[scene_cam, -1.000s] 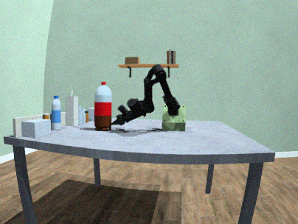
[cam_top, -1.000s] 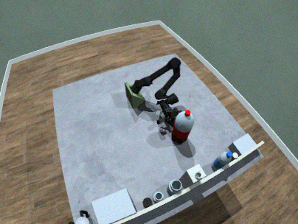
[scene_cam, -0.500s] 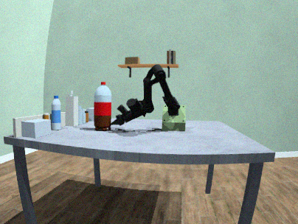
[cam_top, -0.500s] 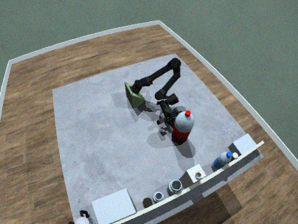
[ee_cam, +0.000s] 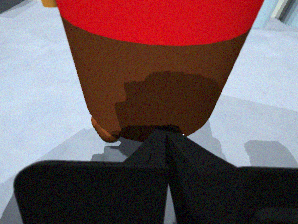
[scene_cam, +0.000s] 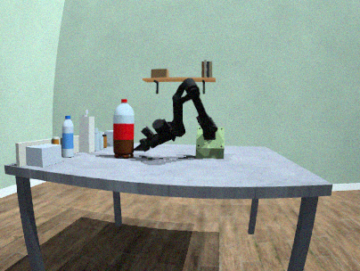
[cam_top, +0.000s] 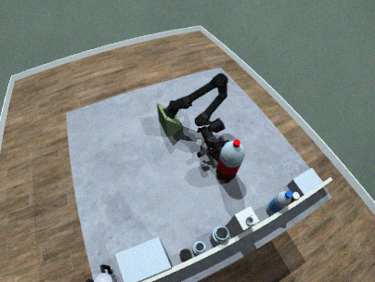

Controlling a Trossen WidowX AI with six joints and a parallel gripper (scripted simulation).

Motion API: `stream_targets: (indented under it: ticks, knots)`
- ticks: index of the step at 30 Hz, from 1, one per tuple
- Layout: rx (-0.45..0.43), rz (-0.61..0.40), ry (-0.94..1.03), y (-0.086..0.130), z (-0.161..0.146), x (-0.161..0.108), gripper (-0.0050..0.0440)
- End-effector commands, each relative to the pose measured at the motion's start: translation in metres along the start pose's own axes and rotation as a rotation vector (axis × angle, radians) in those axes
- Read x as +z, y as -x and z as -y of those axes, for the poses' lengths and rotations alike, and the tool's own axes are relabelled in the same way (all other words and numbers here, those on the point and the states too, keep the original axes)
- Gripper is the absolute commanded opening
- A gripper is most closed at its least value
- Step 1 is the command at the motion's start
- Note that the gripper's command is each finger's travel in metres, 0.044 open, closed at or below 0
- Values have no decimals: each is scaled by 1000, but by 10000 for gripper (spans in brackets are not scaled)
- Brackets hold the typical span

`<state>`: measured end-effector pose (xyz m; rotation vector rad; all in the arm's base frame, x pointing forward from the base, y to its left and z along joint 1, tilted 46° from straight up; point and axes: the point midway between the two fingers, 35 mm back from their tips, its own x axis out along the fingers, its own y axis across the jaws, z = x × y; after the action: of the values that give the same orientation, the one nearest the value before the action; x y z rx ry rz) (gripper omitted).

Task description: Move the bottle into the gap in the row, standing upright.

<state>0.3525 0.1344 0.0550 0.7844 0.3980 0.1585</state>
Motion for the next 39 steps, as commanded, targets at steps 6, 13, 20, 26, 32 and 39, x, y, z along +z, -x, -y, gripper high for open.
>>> stream_targets:
  ticks: [6,13,20,26,32,39]
  knots:
    - [6,8,3,-4,-1,4,-50]
    - [6,8,3,-5,-1,4,-50]
    - [5,6,4,-11,0,7,-50]
    - [12,13,3,-14,-3,10,-50]
    - [13,12,3,-15,-4,11,-50]
    - [13,13,3,-17,-5,12,-50]
